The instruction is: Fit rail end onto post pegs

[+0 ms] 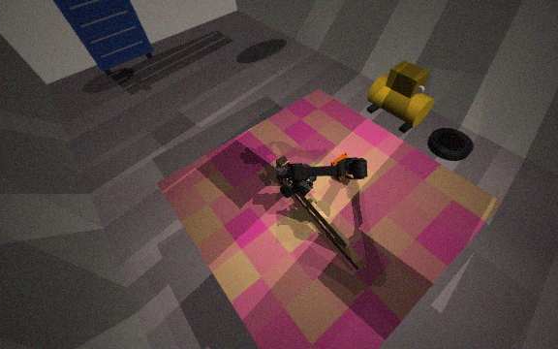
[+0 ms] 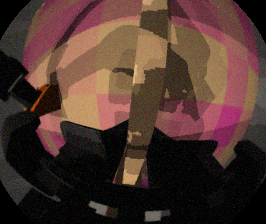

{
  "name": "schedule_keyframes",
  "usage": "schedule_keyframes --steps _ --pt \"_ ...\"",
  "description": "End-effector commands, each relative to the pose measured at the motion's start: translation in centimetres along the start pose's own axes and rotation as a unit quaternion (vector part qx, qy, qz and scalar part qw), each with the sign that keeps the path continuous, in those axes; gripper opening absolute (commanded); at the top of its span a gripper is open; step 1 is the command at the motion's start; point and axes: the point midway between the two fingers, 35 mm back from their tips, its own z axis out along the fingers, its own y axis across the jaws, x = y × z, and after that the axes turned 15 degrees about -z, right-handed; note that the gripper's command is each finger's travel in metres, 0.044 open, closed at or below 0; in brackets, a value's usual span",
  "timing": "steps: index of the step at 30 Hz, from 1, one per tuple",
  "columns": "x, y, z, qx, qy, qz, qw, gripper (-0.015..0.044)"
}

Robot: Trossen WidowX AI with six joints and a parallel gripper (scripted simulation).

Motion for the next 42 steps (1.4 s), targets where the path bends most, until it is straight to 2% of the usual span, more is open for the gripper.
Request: schedule_keyframes --steps 1,42 --pt "0.3 -0.1 -0.3 0.002 0.004 -0.001 1.000 0.0000" --pt "1.5 0.3 -0.3 0.002 0.004 -0.001 1.000 0.0000"
